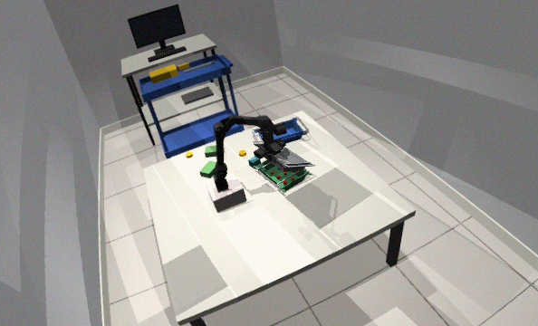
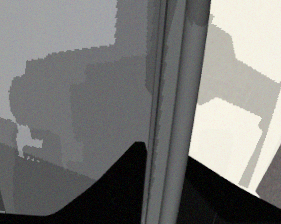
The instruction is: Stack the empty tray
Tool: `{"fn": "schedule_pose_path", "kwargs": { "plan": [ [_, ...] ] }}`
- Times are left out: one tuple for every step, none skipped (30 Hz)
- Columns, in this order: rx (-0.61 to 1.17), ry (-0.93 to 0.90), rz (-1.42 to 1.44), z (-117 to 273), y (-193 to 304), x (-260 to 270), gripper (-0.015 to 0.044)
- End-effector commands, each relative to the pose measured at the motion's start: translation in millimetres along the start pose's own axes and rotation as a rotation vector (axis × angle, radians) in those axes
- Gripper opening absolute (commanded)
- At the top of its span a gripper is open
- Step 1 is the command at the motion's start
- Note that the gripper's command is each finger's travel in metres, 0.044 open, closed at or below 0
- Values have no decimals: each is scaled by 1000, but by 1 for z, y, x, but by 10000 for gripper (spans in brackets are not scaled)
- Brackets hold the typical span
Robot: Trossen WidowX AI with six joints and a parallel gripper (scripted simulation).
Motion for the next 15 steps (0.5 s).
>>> {"fn": "schedule_pose_path", "kwargs": {
  "plan": [
    [0, -23, -4, -2, 0, 1, 0],
    [0, -23, -4, -3, 0, 1, 0],
    [0, -23, -4, -5, 0, 1, 0],
    [0, -23, -4, -6, 0, 1, 0],
    [0, -23, -4, -8, 0, 1, 0],
    [0, -23, -4, -9, 0, 0, 0],
    [0, -23, -4, -10, 0, 0, 0],
    [0, -23, -4, -12, 0, 0, 0],
    [0, -23, -4, -13, 0, -1, 0],
    [0, -23, -4, -13, 0, -1, 0],
    [0, -23, -4, -13, 0, -1, 0],
    [0, -23, -4, -14, 0, -2, 0],
    [0, -22, -4, -14, 0, -2, 0],
    [0, -22, -4, -15, 0, -3, 0],
    [0, -22, -4, -16, 0, -4, 0]
  ]
}}
Point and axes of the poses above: the point midway between the two fingers, 35 mm back from their tips, its own z axis back along the fingers, its own x axis across the jaws, y = z × x, the point moved 6 cm from there along z, back along the fingers, and after that the axes turned 8 degrees about -z, right-handed, at the moved point
